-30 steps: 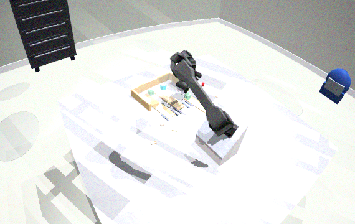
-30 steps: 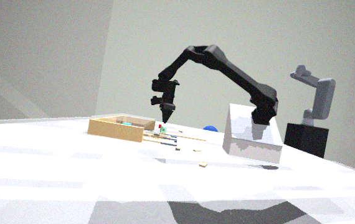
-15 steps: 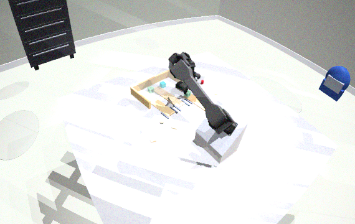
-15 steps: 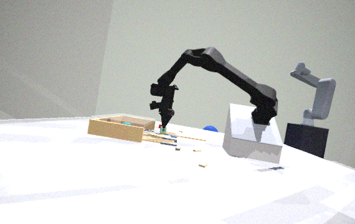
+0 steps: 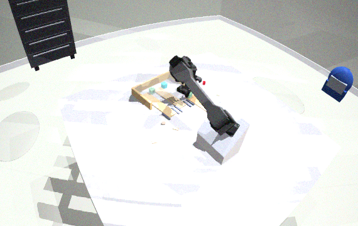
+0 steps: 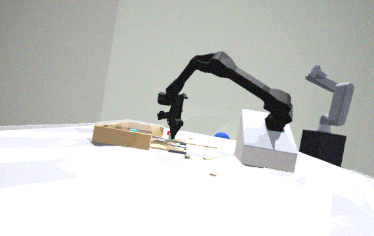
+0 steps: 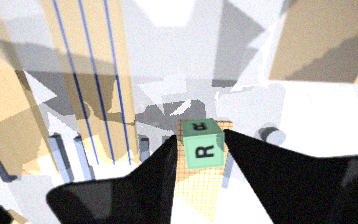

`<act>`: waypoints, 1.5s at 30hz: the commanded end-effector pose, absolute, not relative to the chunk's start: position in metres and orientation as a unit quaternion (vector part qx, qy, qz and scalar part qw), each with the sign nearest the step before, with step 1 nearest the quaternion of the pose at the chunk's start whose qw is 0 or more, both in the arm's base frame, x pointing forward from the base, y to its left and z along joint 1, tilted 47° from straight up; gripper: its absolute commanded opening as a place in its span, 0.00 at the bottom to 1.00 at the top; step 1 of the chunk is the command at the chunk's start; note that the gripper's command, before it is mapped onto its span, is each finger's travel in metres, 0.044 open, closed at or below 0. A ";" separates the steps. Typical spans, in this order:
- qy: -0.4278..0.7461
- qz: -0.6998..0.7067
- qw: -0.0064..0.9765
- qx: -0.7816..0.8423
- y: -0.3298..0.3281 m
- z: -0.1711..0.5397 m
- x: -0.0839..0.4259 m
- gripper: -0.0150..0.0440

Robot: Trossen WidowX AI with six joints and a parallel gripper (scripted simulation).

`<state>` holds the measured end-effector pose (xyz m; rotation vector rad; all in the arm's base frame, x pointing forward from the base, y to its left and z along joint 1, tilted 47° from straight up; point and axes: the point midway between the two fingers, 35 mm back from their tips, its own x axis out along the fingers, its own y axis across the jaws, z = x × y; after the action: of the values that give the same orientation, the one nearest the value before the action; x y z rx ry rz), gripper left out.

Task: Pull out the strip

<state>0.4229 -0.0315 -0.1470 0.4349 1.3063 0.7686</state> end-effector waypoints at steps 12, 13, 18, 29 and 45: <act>0.587 0.345 0.706 0.196 -0.033 -0.145 0.421 0.25; 0.587 0.345 0.705 0.196 -0.034 -0.143 0.419 0.25; 0.588 0.344 0.705 0.197 -0.040 -0.133 0.404 0.25; 0.589 0.344 0.704 0.200 -0.048 -0.112 0.367 0.25; 0.589 0.344 0.703 0.201 -0.041 -0.104 0.329 0.25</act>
<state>0.3393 -0.0420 -0.1056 0.4531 1.3113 0.7666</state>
